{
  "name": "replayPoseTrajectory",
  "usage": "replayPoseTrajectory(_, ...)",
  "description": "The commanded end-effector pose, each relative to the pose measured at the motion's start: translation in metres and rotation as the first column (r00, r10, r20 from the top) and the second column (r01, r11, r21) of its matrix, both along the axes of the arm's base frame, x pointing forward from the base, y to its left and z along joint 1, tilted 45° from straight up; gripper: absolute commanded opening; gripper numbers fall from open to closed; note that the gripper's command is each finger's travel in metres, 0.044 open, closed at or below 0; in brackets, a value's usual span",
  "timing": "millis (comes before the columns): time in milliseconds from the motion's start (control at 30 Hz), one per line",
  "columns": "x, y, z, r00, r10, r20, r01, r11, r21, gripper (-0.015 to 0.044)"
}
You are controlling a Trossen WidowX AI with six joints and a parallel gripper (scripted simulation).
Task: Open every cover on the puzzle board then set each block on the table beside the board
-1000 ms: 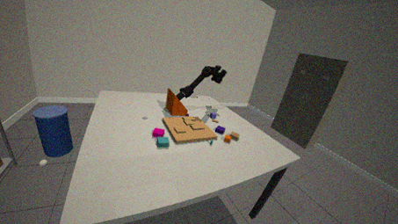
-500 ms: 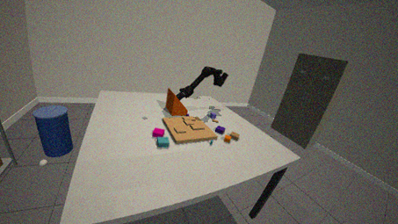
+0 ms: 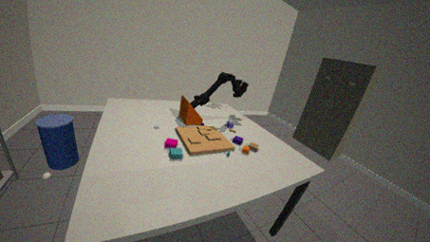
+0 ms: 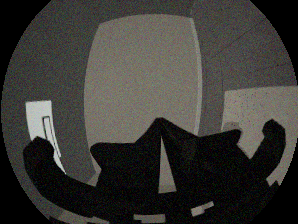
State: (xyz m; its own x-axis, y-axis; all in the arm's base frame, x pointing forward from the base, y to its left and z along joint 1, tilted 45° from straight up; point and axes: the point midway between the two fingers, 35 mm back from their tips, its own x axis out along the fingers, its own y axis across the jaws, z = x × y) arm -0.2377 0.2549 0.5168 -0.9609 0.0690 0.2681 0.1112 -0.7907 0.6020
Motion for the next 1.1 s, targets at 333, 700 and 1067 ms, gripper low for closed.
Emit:
replayPoseTrajectory(333, 0.030, 0.045, -0.013, 0.987, -0.162, 0.022, 0.163, 0.986, -0.028, 0.0000)
replayPoseTrajectory(700, 0.060, 0.078, -0.023, 0.957, -0.288, 0.044, 0.289, 0.956, -0.045, 0.0000)
replayPoseTrajectory(1067, 0.095, 0.106, -0.034, 0.911, -0.407, 0.070, 0.411, 0.910, -0.060, 0.0000)
